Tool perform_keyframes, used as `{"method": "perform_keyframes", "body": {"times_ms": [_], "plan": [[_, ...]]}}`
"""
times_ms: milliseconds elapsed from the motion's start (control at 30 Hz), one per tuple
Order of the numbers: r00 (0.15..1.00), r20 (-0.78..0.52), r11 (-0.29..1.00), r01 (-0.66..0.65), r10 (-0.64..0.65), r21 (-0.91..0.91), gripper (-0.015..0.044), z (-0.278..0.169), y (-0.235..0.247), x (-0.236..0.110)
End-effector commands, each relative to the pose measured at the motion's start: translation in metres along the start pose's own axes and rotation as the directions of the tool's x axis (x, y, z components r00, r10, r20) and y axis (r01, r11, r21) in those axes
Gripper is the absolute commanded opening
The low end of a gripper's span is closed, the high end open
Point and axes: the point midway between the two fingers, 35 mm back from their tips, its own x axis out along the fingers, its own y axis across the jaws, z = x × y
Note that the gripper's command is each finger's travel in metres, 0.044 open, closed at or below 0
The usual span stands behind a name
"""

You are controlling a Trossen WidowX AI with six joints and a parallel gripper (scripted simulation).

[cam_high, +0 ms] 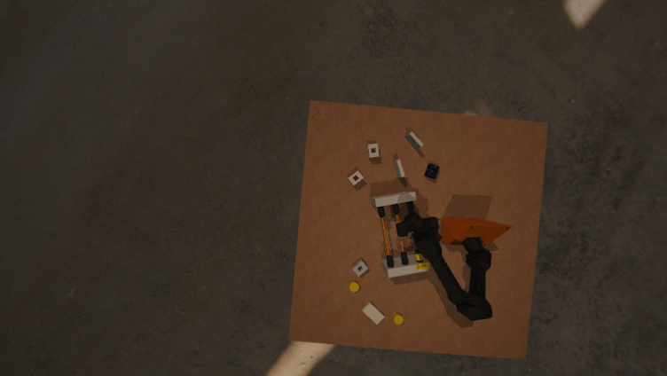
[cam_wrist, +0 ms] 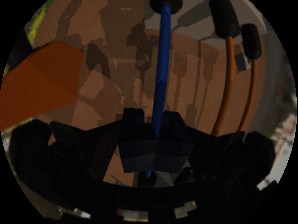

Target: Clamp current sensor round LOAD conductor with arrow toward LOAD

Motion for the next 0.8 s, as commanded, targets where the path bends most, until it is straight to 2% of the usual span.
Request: {"method": "perform_keyframes", "body": {"times_ms": [0, 267, 767], "plan": [[1.000, 0.001, 1.000, 0.001, -0.001, 0.002, 0.0000, 0.000, 0.000, -0.005], [1.000, 0.003, 1.000, 0.003, -0.003, 0.005, 0.0000, 0.000, 0.000, -0.016], [1.000, 0.007, 1.000, -0.001, 0.001, 0.001, 0.0000, 0.001, 0.000, -0.013]]}}
